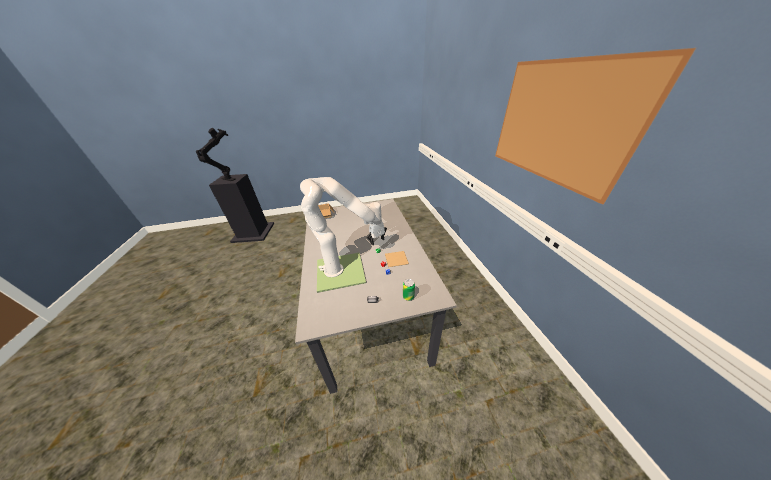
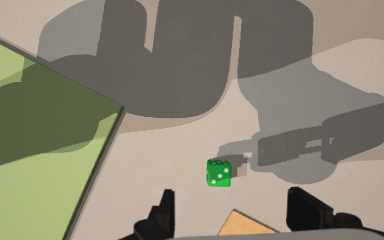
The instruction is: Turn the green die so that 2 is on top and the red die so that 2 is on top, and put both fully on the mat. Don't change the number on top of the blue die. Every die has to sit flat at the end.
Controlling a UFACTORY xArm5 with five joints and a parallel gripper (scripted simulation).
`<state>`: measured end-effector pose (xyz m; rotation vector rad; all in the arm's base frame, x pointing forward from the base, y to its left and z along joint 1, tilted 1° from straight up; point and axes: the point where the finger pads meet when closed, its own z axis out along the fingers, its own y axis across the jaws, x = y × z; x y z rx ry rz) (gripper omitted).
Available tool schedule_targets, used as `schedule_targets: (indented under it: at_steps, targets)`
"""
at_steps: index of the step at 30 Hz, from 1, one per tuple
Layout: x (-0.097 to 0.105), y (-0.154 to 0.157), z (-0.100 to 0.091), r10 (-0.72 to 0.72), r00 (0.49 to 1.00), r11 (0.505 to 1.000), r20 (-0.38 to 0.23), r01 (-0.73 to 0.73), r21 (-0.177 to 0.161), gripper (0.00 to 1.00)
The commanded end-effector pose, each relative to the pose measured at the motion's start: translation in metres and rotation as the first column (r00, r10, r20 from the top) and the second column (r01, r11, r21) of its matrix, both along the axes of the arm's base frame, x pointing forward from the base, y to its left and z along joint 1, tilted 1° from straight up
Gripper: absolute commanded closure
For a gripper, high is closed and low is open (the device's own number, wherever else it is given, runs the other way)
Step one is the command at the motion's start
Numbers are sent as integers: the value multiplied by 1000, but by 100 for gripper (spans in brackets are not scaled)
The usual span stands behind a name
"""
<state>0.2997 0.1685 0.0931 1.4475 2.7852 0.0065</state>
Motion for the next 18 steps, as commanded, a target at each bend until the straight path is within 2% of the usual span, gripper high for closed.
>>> schedule_targets:
  at_steps: [1,2,3,18]
  targets:
    - [1,1,1,-42,999,999,3,42,2,0]
    - [1,1,1,-42,999,999,3,42,2,0]
    - [1,1,1,-42,999,999,3,42,2,58]
    - [1,1,1,-42,999,999,3,42,2,58]
